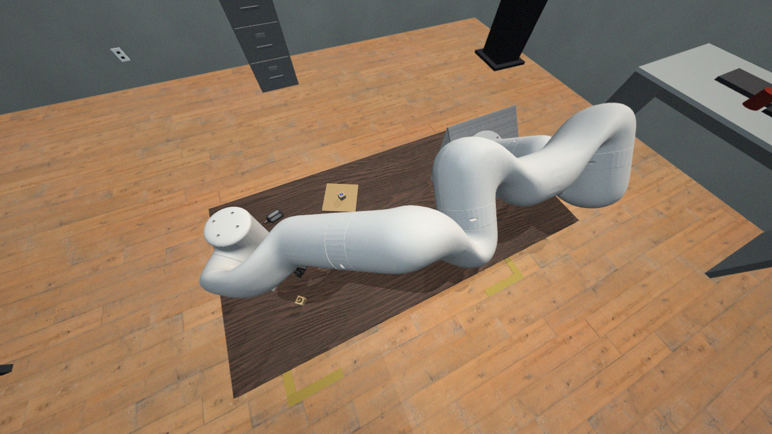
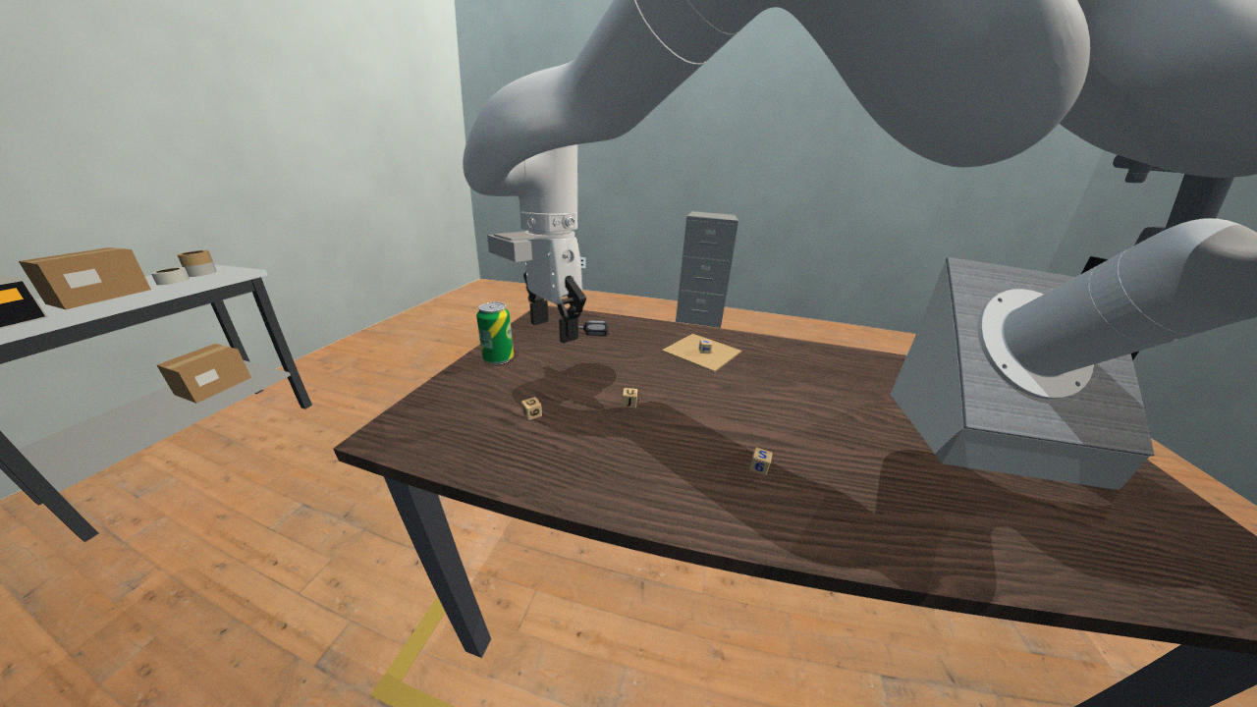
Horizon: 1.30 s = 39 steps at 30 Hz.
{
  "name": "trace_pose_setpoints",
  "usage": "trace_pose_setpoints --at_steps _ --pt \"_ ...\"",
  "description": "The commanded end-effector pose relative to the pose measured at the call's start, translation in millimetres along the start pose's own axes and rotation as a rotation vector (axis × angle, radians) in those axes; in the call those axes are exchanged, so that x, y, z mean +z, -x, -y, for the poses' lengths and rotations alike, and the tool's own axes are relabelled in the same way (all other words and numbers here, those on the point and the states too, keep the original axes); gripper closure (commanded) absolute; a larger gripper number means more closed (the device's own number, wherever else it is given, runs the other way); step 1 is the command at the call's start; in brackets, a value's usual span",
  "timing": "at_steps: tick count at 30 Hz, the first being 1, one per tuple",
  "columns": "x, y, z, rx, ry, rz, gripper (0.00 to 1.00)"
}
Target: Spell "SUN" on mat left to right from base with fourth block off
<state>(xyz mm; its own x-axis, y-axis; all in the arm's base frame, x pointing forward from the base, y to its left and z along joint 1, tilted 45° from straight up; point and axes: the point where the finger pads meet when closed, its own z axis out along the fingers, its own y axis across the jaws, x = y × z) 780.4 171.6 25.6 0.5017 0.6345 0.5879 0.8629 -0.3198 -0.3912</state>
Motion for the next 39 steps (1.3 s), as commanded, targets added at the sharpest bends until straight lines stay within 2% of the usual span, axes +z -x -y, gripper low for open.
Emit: trace_pose_setpoints --at_steps 1,26,29,31,33,35,36,38,39 --pt "-1 -1 -1 -0.001 0.002 -0.001 0.00" --pt "-1 2 0 -0.001 0.002 -0.002 0.00" --pt "-1 29 6 -0.002 0.000 -0.007 0.00" --pt "-1 29 6 -0.002 0.000 -0.007 0.00" --pt "-1 63 19 -0.003 0.000 -0.010 0.00" --pt "-1 63 19 -0.003 0.000 -0.010 0.00" --pt "-1 82 29 -0.003 0.001 -0.010 0.00" --pt "-1 82 29 -0.003 0.001 -0.010 0.00" --pt "-1 100 39 -0.003 0.001 -0.009 0.00"
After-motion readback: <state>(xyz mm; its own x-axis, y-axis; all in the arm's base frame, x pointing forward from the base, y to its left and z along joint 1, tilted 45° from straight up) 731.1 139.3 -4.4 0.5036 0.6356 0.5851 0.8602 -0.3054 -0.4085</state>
